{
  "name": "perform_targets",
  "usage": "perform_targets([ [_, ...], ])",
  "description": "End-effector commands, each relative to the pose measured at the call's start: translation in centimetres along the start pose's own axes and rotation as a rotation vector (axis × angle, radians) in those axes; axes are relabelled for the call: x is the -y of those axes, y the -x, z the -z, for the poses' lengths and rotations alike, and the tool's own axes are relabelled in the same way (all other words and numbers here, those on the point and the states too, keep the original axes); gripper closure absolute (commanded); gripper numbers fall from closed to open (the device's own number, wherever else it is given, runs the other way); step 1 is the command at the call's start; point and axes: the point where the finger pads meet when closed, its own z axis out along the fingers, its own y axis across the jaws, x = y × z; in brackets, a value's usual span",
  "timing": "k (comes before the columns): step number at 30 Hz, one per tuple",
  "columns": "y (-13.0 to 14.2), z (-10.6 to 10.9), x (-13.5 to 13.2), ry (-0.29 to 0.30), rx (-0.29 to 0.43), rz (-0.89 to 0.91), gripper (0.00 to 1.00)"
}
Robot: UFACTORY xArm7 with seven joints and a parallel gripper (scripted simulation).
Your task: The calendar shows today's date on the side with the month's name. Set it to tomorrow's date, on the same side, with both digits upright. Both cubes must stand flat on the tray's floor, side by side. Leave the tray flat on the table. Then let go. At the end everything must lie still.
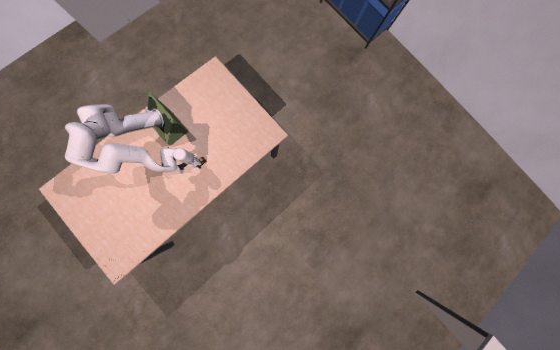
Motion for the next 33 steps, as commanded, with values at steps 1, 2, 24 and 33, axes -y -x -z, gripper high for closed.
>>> perform_targets([
  [1, 0.1, 0.1, 0.1, -0.003, 0.002, 0.001, 0.73],
  [2, 0.1, 0.1, 0.1, -0.003, 0.002, 0.001, 0.73],
  [24, 0.1, 8.1, 0.1, -0.003, 0.002, 0.001, 0.73],
  [33, 0.1, 10.1, 0.1, -0.003, 0.002, 0.001, 0.73],
])
